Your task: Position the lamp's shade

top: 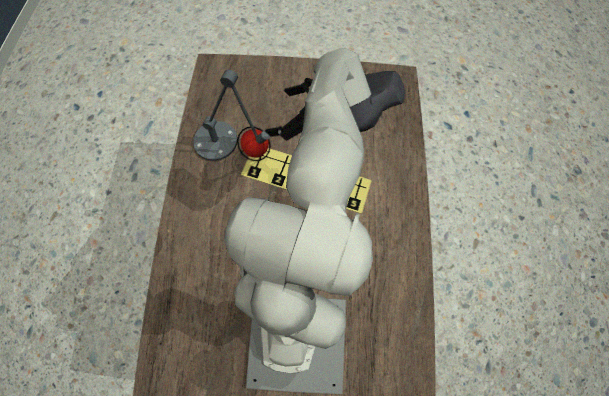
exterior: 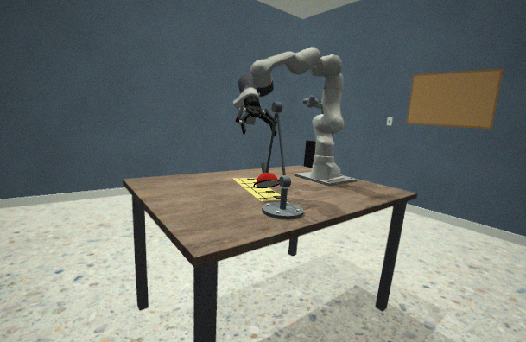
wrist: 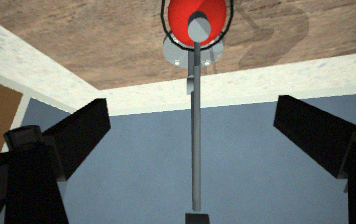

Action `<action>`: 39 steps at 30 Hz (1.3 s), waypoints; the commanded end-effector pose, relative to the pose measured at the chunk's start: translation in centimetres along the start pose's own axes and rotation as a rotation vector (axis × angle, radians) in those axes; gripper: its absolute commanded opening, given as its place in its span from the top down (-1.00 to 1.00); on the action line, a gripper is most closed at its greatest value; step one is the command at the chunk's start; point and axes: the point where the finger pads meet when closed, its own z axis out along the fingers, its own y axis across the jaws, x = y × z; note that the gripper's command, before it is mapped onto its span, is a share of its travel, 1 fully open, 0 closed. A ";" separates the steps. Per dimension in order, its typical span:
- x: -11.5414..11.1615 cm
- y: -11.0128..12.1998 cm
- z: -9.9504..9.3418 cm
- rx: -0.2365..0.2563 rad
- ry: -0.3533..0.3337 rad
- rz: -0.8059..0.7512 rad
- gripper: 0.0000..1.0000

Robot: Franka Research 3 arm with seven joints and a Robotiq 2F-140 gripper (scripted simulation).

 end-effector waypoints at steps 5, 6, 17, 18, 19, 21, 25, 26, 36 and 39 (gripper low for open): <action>0.0 0.0 0.0 0.000 -0.001 0.000 -1.00; 0.0 0.0 0.0 0.000 0.000 0.000 -1.00; 0.0 0.0 0.0 0.000 0.000 0.000 -1.00; 0.0 0.0 0.0 0.000 0.000 0.000 -1.00; 0.0 0.0 0.3 -0.001 0.000 0.000 -1.00; -0.1 0.1 0.8 -0.003 0.000 0.001 -1.00; -0.1 0.2 2.0 -0.006 0.001 0.003 -1.00; -0.1 0.3 2.2 -0.007 0.001 0.003 -1.00; -0.3 0.6 4.5 -0.015 0.002 0.006 -1.00; -0.3 0.8 5.3 -0.020 0.003 0.007 -1.00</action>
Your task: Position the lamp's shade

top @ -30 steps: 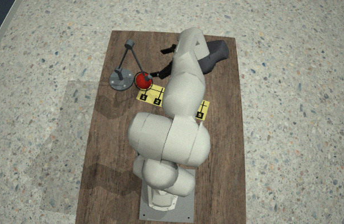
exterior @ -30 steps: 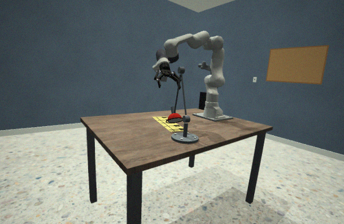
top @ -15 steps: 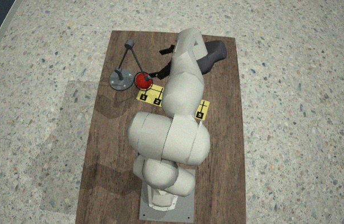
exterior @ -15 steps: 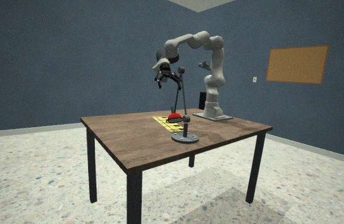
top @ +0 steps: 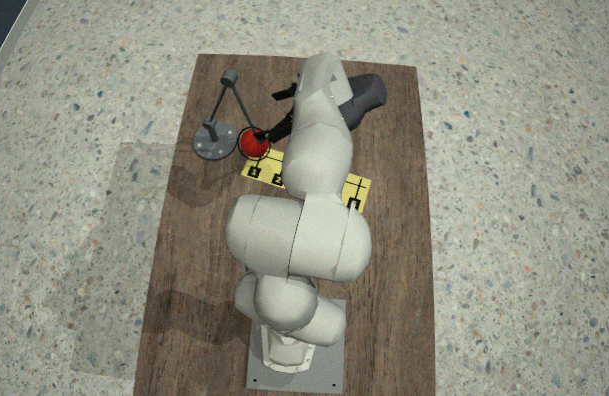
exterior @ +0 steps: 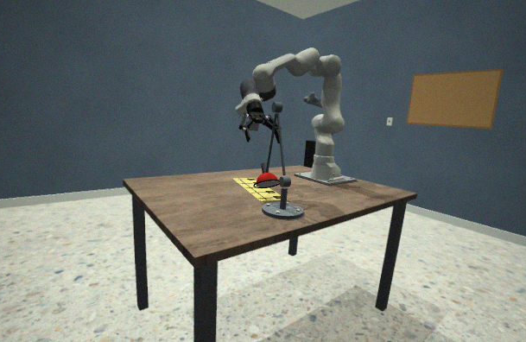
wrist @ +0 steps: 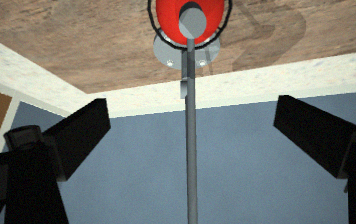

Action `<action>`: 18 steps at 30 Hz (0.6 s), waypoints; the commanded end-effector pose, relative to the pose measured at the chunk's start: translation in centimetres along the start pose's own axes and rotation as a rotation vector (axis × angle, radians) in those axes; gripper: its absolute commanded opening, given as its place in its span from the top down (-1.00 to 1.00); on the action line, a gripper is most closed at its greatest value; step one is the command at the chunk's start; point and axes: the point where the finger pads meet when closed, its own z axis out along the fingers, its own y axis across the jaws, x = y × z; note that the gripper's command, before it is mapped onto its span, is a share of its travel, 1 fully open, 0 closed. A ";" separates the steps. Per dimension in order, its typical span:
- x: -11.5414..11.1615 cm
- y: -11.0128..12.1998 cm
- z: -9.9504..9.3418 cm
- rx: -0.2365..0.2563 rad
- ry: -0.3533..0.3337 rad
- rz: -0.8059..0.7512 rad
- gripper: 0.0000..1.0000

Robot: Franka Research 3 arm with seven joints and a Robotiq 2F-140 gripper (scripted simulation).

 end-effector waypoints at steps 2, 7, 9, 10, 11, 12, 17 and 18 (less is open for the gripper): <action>-0.1 0.0 1.2 0.002 0.001 -0.001 -1.00; -0.2 0.3 2.5 -0.006 0.001 0.002 -1.00; -0.2 0.4 3.0 -0.010 0.001 0.002 -1.00; -0.2 0.5 3.3 -0.012 0.002 0.003 -1.00; -0.2 0.5 3.6 -0.013 0.002 0.003 -1.00; -0.2 0.5 3.6 -0.013 0.002 0.003 -1.00; -0.3 0.8 4.6 -0.019 0.002 0.005 -1.00; -0.3 0.8 4.9 -0.021 0.002 0.006 -1.00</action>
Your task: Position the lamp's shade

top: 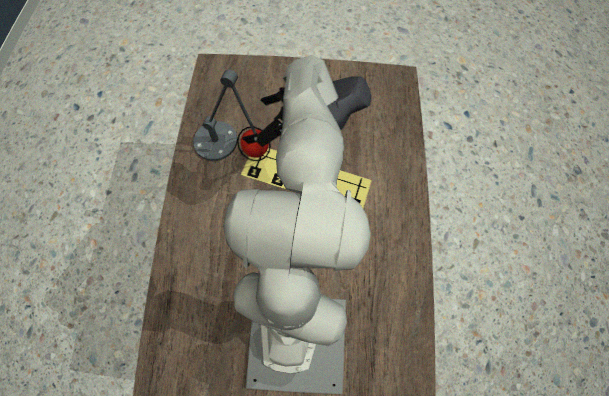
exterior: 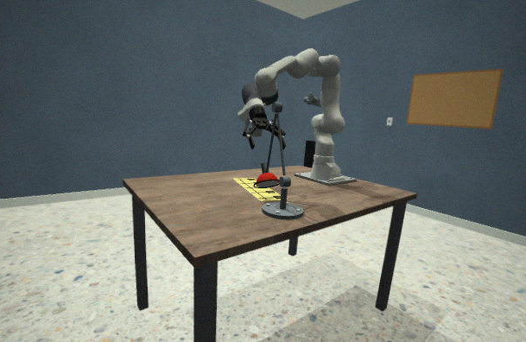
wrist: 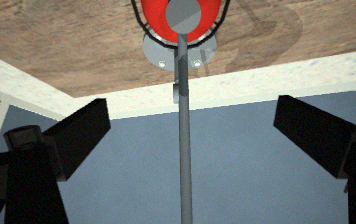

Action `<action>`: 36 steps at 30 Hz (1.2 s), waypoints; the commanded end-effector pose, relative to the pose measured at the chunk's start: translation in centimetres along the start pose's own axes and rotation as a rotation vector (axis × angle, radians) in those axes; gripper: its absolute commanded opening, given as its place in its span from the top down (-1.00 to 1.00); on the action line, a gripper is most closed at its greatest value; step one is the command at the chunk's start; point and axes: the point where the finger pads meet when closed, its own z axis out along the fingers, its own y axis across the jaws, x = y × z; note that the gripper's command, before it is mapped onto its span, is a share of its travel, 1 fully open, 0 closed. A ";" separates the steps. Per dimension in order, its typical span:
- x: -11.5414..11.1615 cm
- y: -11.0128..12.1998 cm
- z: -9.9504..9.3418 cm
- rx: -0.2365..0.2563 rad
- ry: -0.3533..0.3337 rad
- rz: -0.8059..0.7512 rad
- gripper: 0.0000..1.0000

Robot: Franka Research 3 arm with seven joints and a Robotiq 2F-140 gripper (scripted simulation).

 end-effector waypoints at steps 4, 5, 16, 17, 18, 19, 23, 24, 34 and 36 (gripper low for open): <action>-0.1 0.1 1.8 -0.002 0.001 0.000 -1.00; -0.1 0.2 2.0 -0.004 0.001 0.001 -1.00; -0.2 0.2 3.5 -0.005 0.002 0.002 -1.00; -0.2 0.1 3.5 -0.004 0.002 0.002 -1.00; -0.2 0.1 3.6 -0.002 0.002 0.002 -1.00; -0.2 0.0 3.6 -0.001 0.003 0.002 -1.00; -0.2 -0.3 3.7 0.005 0.003 0.001 -1.00; -0.2 -0.4 3.8 0.007 0.003 0.001 -1.00; -0.1 -0.5 3.8 0.009 0.004 0.003 0.80; -0.1 -0.4 3.8 0.007 0.004 0.004 0.80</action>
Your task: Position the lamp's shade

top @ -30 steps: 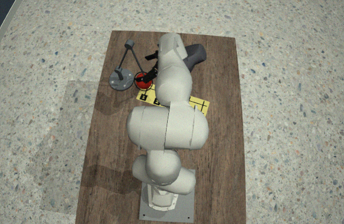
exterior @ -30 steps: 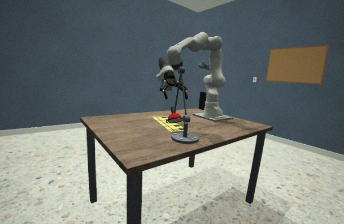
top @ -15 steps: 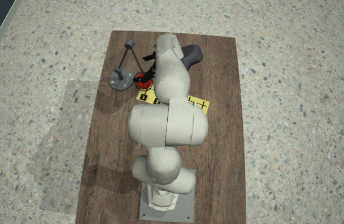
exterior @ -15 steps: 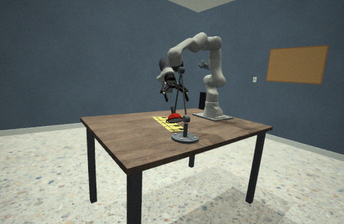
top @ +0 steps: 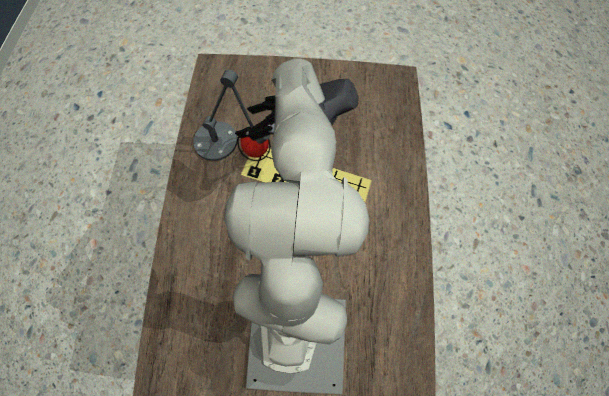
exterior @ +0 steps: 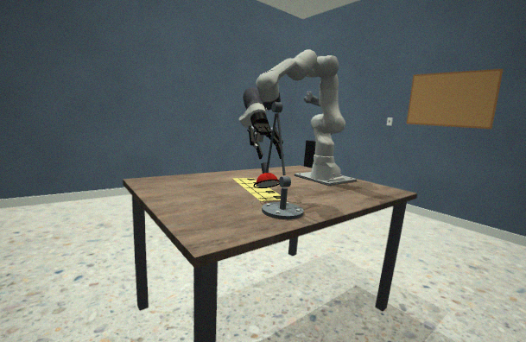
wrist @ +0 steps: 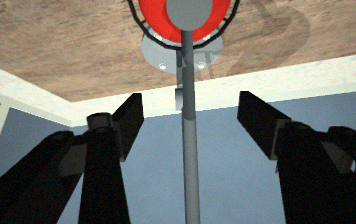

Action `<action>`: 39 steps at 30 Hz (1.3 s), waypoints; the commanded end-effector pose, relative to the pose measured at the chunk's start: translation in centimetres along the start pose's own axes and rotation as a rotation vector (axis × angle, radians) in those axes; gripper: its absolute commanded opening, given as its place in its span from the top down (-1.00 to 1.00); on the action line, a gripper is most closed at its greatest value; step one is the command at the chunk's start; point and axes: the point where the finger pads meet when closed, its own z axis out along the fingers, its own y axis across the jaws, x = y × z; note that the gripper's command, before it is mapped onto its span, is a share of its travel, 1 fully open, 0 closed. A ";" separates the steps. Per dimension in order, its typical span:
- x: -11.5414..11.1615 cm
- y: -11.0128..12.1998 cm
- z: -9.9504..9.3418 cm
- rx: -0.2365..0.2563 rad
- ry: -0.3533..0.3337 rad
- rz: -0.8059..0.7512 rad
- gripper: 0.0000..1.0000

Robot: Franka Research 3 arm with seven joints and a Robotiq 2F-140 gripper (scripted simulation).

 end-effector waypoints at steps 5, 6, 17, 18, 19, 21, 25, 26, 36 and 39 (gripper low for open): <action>-0.1 0.0 0.0 -0.001 -0.001 -0.001 0.80; -0.1 0.1 0.0 -0.002 -0.001 -0.001 0.80; 0.0 0.0 0.0 -0.001 -0.001 0.000 0.80; 0.0 0.0 0.0 -0.001 -0.001 0.000 0.80; 0.0 0.0 0.0 -0.001 0.000 0.000 0.80; 0.0 0.0 0.0 0.000 0.000 0.000 0.80; 0.0 0.0 0.0 0.000 0.000 0.000 0.80; 0.0 0.0 0.0 0.000 0.000 0.000 0.80; 1.6 -0.1 -1.4 0.006 -0.001 -0.003 0.80; 2.1 -0.1 -1.9 0.008 -0.001 -0.003 0.80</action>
